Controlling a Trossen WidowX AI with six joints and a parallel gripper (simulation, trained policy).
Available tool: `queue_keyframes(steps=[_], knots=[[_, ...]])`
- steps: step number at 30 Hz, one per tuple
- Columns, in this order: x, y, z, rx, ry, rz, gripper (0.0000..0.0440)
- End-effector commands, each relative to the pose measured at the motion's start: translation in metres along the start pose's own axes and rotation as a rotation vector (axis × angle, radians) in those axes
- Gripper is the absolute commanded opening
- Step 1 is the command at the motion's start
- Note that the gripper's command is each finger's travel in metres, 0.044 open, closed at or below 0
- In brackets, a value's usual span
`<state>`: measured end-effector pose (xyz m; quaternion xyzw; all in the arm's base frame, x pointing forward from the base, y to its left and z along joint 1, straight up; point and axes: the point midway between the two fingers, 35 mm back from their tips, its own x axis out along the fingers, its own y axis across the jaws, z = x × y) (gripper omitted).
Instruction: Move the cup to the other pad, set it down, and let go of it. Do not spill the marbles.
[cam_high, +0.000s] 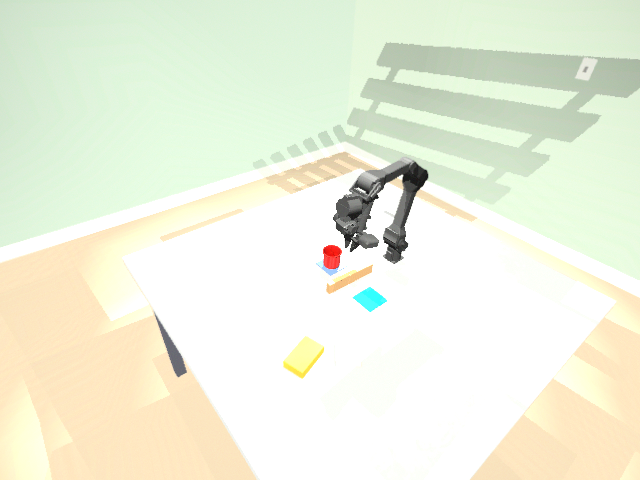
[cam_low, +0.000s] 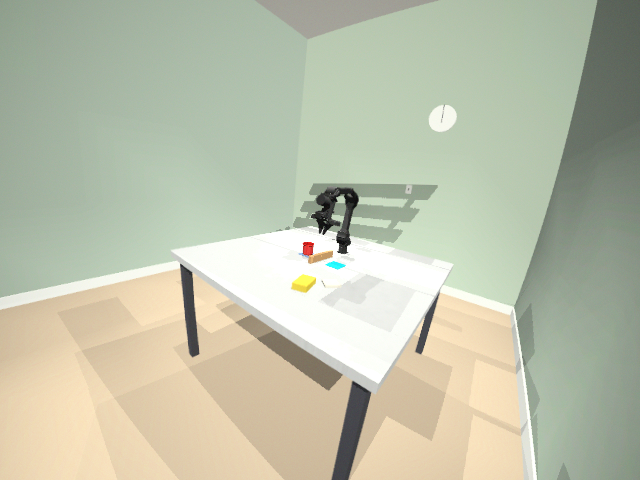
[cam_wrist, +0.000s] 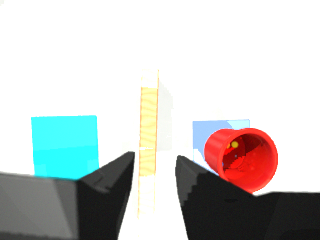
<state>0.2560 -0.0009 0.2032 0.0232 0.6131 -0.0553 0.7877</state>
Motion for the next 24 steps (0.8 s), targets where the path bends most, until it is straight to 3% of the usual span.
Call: queue_keyframes(steps=[1, 24], knots=[[0.005, -0.007, -0.005, -0.020, 0.066, -0.020, 0.0119], [0.039, -0.041, -0.024, -0.057, 0.278, -0.061, 0.0155]])
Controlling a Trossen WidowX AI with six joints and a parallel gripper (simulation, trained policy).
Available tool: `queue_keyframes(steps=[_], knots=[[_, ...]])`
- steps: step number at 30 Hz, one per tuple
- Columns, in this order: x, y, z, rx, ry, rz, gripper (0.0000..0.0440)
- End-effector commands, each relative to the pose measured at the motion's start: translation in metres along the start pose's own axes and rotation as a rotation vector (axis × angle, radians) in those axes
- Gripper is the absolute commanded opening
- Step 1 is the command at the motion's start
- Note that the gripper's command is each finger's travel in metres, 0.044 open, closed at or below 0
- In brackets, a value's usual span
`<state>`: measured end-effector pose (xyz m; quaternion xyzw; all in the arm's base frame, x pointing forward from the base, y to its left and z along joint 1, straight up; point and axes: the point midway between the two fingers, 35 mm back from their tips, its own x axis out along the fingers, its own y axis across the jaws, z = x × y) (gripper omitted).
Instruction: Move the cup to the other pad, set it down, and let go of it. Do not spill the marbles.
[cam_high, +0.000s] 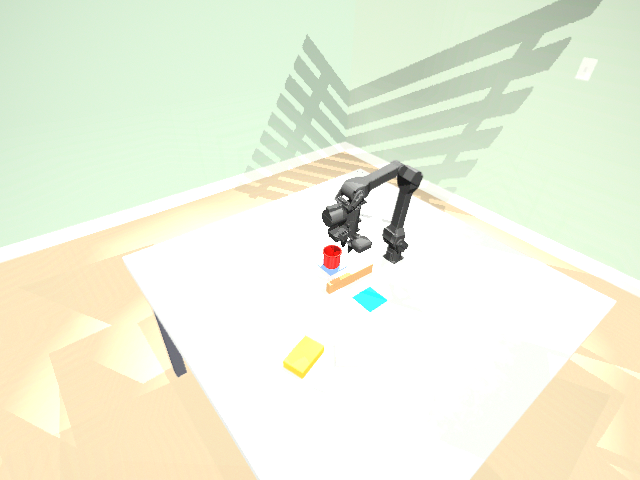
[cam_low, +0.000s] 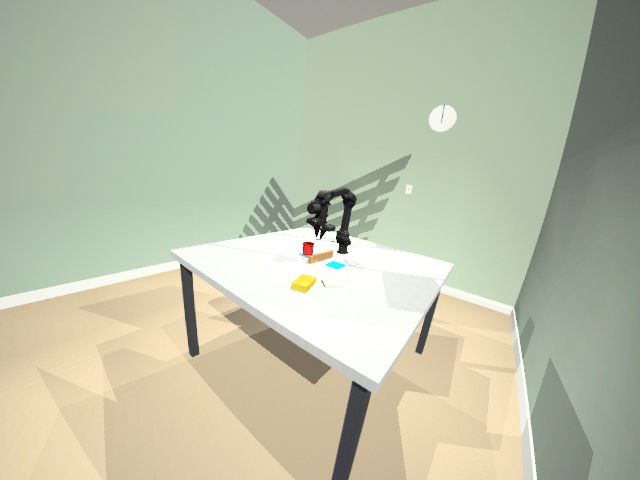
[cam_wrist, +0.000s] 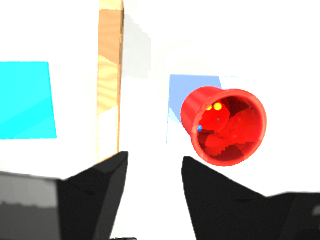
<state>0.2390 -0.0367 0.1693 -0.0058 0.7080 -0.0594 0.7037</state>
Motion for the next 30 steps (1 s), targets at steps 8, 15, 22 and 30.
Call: queue_keyframes(steps=[8, 15, 22, 30], knots=[[0.028, -0.014, -0.002, -0.026, 0.066, -0.006, 0.0175], [0.044, -0.021, -0.003, -0.049, 0.096, -0.002, 0.0184], [0.062, -0.027, -0.005, -0.084, 0.120, 0.007, 0.0187], [0.086, -0.031, -0.007, -0.144, 0.143, 0.021, 0.0191]])
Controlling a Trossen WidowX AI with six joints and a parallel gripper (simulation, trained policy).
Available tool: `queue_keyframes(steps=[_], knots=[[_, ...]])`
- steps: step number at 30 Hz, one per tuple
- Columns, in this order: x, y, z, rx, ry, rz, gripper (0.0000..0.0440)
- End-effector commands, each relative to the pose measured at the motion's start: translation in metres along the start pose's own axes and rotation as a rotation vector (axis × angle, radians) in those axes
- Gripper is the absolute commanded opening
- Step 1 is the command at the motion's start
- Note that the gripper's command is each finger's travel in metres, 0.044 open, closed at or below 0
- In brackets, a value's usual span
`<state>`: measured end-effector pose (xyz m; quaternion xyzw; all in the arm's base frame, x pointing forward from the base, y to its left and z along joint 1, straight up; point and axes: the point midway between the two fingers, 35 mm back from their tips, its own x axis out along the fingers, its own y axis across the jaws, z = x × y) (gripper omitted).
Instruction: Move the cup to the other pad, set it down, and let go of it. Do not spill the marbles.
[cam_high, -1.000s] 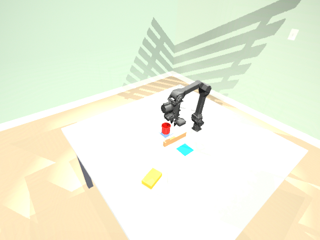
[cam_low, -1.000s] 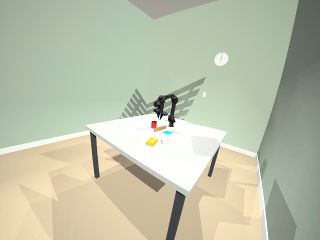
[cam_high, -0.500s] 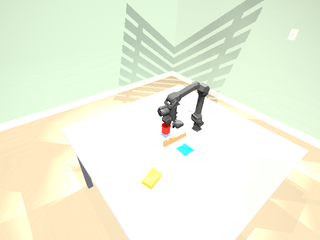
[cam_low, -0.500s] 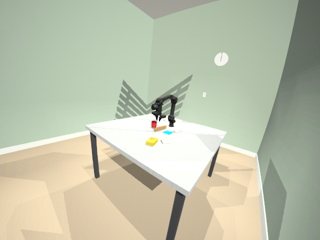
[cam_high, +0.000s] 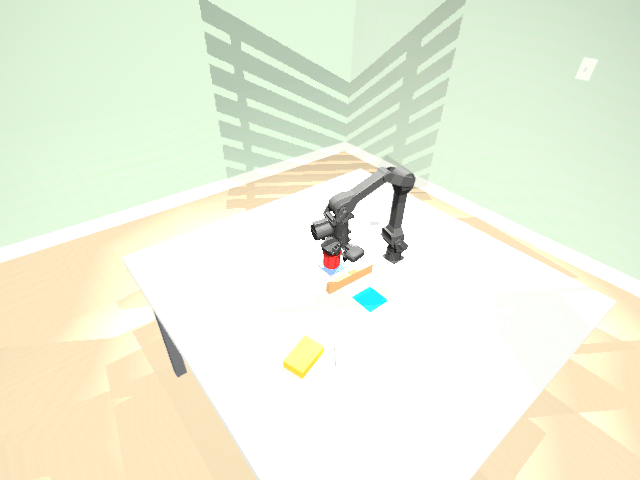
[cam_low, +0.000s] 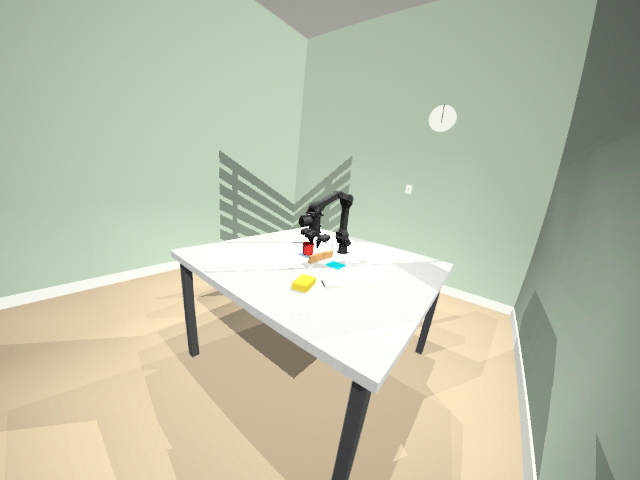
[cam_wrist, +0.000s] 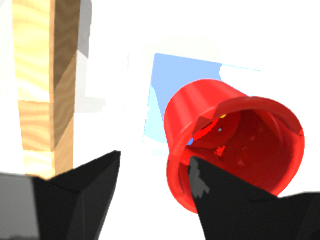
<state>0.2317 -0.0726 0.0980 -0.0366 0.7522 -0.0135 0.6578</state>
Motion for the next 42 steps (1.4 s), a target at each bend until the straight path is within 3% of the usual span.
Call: queue_keyframes(steps=[1, 8, 16, 42], knots=[[0.015, -0.002, -0.001, -0.040, 0.023, 0.007, 0.0191], [0.037, -0.003, -0.001, -0.128, 0.033, 0.028, 0.0191], [0.048, -0.005, -0.003, -0.250, 0.039, 0.034, 0.0003], [-0.004, 0.002, 0.007, -0.508, -0.051, 0.013, 0.0002]])
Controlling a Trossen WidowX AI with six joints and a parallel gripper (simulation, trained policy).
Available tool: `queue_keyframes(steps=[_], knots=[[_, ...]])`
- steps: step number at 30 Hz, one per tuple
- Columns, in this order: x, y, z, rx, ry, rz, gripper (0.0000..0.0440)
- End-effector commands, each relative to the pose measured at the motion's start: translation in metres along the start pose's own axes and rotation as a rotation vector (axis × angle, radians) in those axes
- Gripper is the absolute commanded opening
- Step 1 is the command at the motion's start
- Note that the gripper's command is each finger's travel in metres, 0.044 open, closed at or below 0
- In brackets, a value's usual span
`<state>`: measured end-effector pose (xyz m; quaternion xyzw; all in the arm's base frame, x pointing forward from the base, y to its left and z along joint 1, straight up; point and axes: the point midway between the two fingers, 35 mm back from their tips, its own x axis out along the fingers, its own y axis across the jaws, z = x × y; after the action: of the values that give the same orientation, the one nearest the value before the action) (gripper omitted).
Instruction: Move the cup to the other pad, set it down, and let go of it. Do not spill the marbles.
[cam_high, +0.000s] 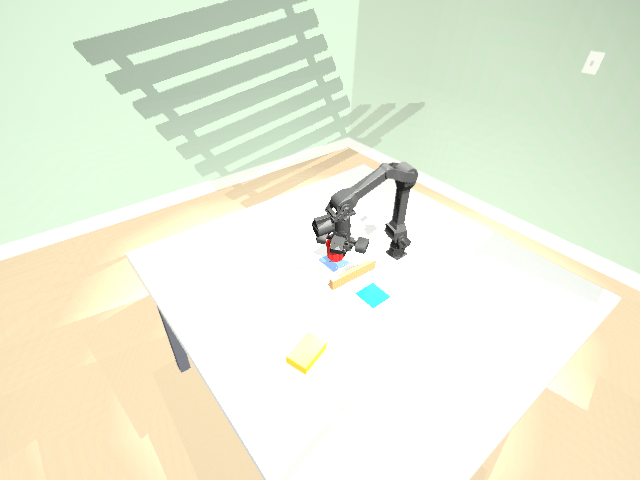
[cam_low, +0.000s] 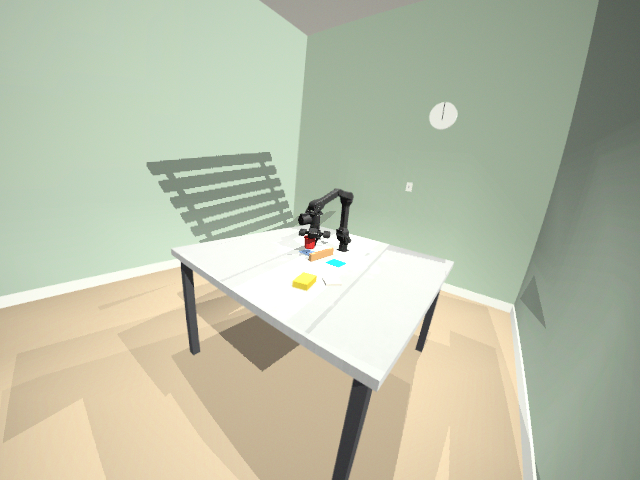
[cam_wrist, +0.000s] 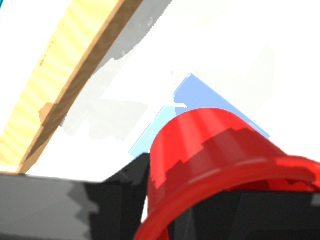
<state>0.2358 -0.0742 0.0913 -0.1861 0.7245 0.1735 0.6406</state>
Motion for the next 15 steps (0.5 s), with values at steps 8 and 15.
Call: queue_keyframes(steps=[8, 15], knots=[[-0.029, 0.008, 0.016, -0.070, -0.053, -0.038, 0.0000], [-0.041, 0.017, 0.031, -0.113, -0.084, -0.064, 0.0000]])
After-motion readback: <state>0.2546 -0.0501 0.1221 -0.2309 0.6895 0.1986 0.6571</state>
